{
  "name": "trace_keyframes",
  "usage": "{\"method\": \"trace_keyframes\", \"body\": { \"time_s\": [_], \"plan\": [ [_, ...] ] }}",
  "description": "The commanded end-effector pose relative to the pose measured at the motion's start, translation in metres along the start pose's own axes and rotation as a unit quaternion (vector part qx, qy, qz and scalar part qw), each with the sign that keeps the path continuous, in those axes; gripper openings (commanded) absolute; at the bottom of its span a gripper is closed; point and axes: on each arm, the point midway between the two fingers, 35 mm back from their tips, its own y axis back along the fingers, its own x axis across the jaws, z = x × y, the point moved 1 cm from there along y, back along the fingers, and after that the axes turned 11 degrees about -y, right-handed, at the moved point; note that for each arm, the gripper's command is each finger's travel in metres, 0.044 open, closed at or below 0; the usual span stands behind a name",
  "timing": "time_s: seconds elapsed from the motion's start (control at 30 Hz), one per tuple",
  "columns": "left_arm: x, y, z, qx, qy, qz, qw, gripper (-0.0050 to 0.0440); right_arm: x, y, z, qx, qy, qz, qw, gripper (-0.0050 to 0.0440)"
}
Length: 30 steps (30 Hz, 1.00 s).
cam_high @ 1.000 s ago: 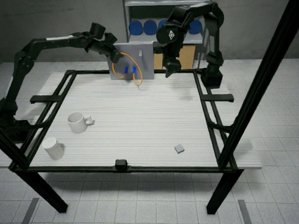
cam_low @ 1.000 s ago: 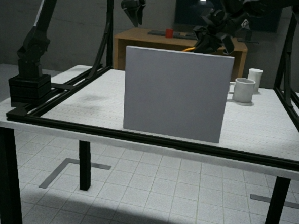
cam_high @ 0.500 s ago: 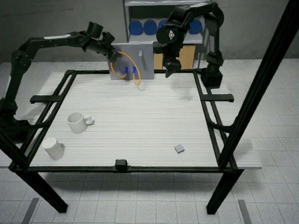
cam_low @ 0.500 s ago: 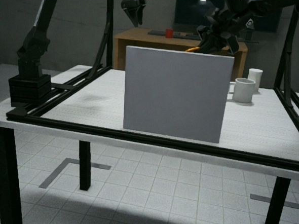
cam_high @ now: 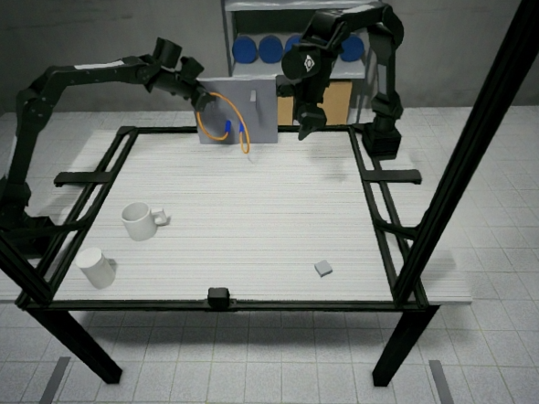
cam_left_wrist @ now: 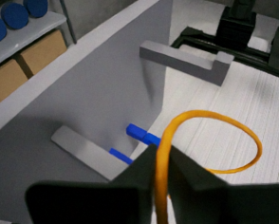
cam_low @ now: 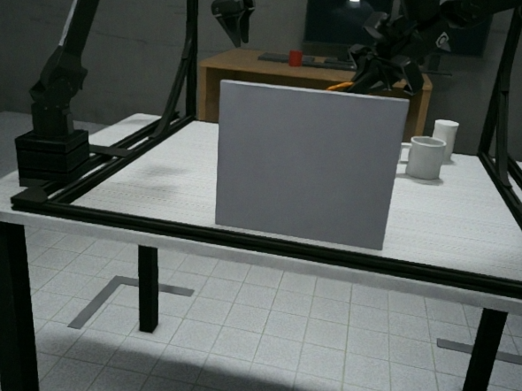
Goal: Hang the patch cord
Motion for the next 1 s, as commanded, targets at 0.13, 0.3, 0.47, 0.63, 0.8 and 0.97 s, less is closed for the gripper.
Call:
{"method": "trace_keyframes", "body": {
  "time_s": [0.13,0.3,0.47,0.63,0.8,0.97],
  "plan": [
    [0.0058,0.0216,0.0170,-0.024,-0.005,0.006,1.000,0.0025,-0.0018,0.0089,0.0008,-0.007,-0.004,0.010,1.000,0.0440],
    [0.0058,0.0226,0.0180,-0.025,-0.006,0.006,1.000,0.0025,-0.0018,0.0089,0.0008,-0.007,-0.004,0.010,1.000,0.0440],
    [0.0062,0.0229,0.0179,-0.025,-0.005,0.007,1.000,0.0025,-0.0018,0.0089,0.0008,-0.007,-0.004,0.010,1.000,0.0440],
    [0.0062,0.0226,0.0176,-0.025,-0.005,0.007,1.000,0.0025,-0.0018,0.0089,0.0008,-0.007,-0.004,0.010,1.000,0.0440],
    [0.0062,0.0226,0.0173,-0.024,-0.005,0.007,1.000,0.0025,-0.0018,0.0089,0.0008,-0.007,-0.004,0.010,1.000,0.0440],
    [0.0065,0.0226,0.0169,-0.024,-0.005,0.007,1.000,0.0025,-0.0018,0.0089,0.0008,-0.007,-0.004,0.010,1.000,0.0440]
  ]
}}
